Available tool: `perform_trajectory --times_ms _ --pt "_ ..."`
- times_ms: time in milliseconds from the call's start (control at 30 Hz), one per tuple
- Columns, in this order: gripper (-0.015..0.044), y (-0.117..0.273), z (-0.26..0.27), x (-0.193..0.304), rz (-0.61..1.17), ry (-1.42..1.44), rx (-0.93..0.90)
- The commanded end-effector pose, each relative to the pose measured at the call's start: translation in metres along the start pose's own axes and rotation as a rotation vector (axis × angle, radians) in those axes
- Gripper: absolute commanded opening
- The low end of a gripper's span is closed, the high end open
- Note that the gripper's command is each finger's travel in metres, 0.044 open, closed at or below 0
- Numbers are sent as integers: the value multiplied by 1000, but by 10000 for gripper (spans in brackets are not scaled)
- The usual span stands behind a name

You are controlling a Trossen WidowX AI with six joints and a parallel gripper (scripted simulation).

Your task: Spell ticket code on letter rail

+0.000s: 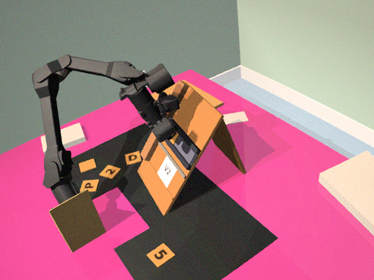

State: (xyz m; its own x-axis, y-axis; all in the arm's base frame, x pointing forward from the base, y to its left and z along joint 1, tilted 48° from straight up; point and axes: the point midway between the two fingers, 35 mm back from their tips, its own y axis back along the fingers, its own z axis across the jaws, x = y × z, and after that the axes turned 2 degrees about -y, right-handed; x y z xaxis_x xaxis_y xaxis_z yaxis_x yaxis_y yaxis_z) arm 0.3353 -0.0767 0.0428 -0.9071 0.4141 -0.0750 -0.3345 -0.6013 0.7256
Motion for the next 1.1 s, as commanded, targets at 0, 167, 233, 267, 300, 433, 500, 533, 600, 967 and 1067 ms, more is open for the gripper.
perform_trajectory --times_ms 0,167,233,267,300,433,500,533,600,967,1067 --pt "0 4 -3 -4 151 9 -61" --pt "0 4 -3 -4 151 9 -61" --pt "0 4 -3 -4 151 9 -61" --pt "0 4 -3 -4 151 9 -61" --pt "0 4 -3 -4 151 9 -61" --pt "0 2 -3 -5 151 9 -61" --pt "0 0 -3 -6 151 9 -61" --pt "0 0 -3 -6 151 9 -61" --pt "0 -1 -3 -7 151 9 -61" --pt "0 -6 -3 -10 151 9 -62" --pt "0 -7 -3 -11 151 9 -62"
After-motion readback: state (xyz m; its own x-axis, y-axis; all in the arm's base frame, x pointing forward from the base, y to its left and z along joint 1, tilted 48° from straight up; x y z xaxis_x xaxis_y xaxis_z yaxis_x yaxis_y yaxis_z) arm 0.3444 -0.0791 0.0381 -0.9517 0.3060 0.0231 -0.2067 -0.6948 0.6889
